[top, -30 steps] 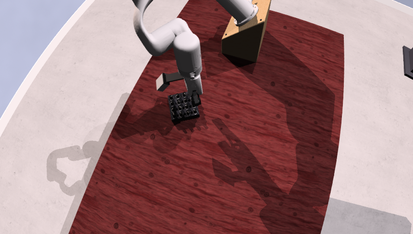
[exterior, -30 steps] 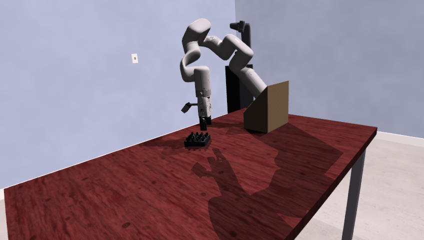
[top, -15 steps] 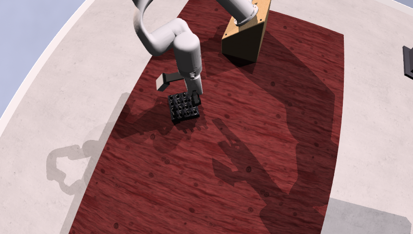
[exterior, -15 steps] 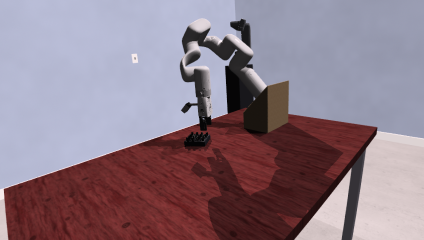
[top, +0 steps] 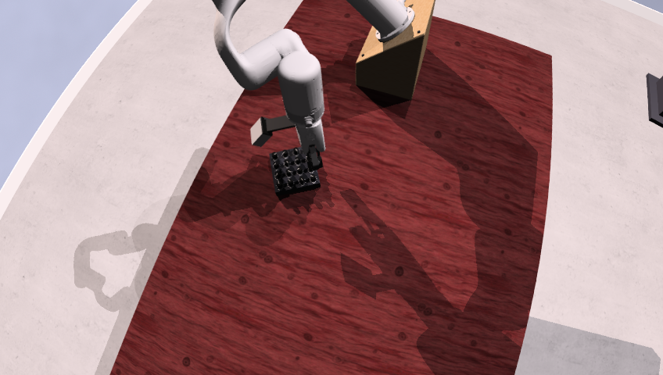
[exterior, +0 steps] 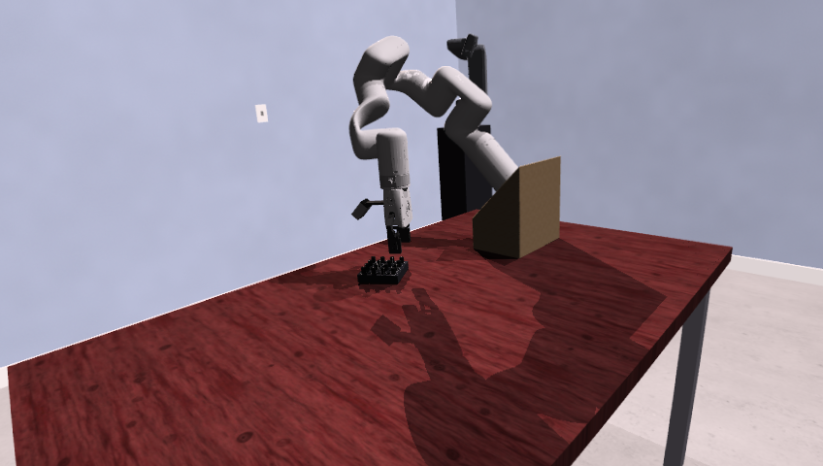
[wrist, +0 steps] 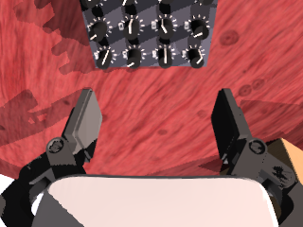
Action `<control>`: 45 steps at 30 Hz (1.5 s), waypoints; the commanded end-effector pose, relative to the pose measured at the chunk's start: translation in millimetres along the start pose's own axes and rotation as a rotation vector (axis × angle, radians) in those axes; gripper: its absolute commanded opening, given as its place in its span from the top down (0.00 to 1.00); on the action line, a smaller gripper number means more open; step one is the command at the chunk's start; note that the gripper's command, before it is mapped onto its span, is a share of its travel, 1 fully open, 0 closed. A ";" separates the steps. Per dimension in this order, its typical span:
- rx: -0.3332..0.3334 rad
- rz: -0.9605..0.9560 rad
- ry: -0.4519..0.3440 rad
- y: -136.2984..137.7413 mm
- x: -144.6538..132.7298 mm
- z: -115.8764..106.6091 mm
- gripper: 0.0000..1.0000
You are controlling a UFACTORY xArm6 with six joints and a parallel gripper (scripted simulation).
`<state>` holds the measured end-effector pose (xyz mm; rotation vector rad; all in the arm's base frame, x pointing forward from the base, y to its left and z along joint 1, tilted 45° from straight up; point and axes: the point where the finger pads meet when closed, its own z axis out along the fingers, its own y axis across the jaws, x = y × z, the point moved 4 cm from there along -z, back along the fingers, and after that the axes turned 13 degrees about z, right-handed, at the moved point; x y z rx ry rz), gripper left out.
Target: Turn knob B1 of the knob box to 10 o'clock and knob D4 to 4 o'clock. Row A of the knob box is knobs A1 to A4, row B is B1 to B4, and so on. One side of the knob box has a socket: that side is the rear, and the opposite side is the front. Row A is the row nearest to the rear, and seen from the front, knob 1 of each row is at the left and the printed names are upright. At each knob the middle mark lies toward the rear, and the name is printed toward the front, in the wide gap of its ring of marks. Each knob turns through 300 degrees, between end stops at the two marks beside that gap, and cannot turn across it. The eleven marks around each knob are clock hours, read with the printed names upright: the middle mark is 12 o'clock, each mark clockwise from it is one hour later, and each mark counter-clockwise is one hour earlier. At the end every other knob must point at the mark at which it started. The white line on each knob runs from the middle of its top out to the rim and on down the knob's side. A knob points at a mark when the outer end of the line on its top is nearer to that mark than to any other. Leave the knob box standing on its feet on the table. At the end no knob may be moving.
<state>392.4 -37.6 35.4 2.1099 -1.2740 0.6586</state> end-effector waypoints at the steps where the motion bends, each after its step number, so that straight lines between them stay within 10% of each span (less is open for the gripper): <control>1: 0.003 0.001 0.000 -0.9 0.4 -0.9 0.00; 28: 0.003 0.002 0.000 -1.1 0.9 -1.0 0.00; 40: 0.003 0.264 0.000 -12.8 89.2 -21.1 0.00; 41: 0.003 0.264 0.000 -12.8 89.2 -21.1 0.81; 45: 0.003 0.264 0.000 -12.8 89.2 -21.1 0.81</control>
